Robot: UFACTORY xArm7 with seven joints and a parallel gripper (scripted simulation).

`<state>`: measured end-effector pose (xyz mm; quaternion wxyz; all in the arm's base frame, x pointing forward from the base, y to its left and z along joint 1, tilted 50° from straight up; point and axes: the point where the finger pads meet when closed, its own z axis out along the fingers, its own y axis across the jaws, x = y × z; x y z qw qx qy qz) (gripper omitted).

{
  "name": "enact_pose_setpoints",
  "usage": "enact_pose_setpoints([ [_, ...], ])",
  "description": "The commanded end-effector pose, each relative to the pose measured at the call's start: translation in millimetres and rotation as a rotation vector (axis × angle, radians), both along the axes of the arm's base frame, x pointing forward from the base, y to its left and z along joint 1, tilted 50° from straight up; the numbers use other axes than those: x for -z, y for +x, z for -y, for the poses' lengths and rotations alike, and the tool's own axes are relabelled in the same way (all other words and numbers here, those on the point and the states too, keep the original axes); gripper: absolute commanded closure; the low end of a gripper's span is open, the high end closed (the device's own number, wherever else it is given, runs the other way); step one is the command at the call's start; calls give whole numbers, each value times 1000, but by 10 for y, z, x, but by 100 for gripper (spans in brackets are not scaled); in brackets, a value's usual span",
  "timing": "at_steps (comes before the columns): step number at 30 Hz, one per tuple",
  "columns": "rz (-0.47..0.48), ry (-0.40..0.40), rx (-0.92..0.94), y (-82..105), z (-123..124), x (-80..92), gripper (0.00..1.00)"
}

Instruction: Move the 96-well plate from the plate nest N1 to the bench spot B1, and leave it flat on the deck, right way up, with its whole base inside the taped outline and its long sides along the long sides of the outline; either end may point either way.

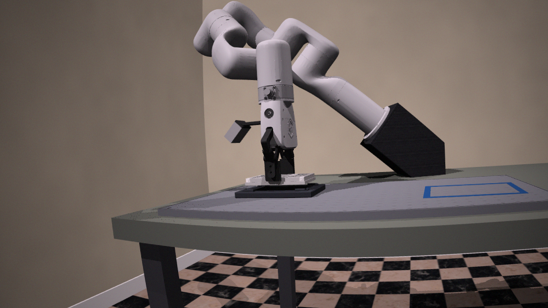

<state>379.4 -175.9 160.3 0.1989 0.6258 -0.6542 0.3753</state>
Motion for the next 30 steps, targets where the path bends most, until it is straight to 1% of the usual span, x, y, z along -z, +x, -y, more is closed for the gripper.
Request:
enact_pose_setpoints([
  [1,2,0,-3,6,-22,-18,100],
  [11,2,0,-3,-8,-72,-61,100],
  [20,2,0,-3,-8,-72,-61,100],
  [30,2,0,-3,-43,-195,-168,100],
])
